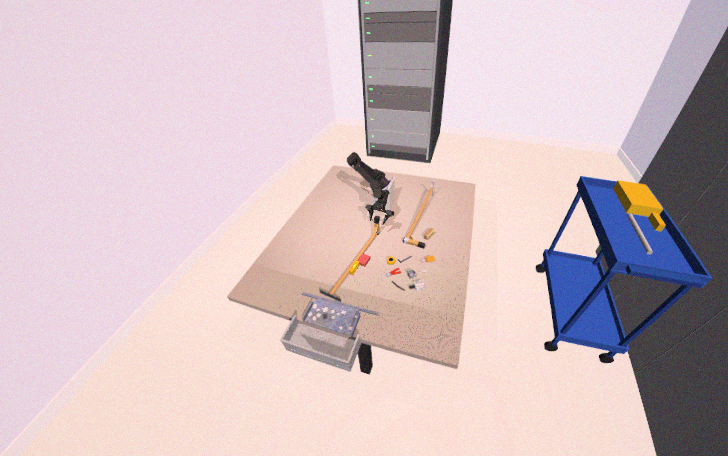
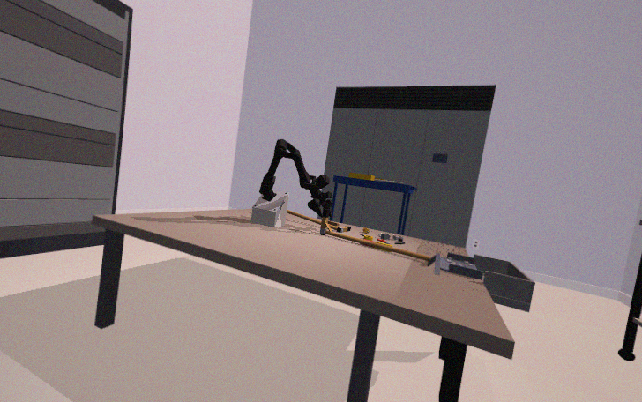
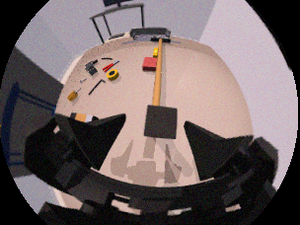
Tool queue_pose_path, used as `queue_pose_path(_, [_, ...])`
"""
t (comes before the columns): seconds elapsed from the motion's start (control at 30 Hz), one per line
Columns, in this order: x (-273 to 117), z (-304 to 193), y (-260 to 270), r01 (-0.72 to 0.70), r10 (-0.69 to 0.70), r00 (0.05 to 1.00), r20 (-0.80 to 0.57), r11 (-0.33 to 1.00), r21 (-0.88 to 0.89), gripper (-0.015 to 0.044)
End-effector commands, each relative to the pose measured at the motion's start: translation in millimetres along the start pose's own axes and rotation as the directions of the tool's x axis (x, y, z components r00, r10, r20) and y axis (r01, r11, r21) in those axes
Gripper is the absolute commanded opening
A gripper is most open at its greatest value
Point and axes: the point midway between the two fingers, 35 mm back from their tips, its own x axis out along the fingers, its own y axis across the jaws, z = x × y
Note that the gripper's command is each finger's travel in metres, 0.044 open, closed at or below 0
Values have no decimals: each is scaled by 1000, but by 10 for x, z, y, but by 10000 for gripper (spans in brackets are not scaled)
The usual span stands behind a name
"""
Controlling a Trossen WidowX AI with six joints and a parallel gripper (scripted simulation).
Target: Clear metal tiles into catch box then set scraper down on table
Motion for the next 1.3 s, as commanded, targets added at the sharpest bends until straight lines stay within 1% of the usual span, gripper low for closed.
queue_pose_path(0.0, [60, 11, 2, -2, 2, 1000, 5, 1000, 0, 440])
queue_pose_path(0.3, [204, 2, -23, 3, -3, 1000, 11, 1000, -2, 440])
queue_pose_path(0.73, [164, -8, -23, 5, -5, 1000, 5, 1000, -2, 99])
queue_pose_path(0.93, [164, -8, -23, 5, -5, 1000, 5, 1000, -2, 59])
queue_pose_path(1.0, [162, -6, -23, 5, -5, 1000, 5, 1000, -2, 6])
queue_pose_path(1.03, [160, -4, -23, 5, -5, 1000, 5, 1000, -2, 0])
queue_pose_path(1.27, [150, 5, -2, 2, -2, 1000, 5, 1000, -6, 0])
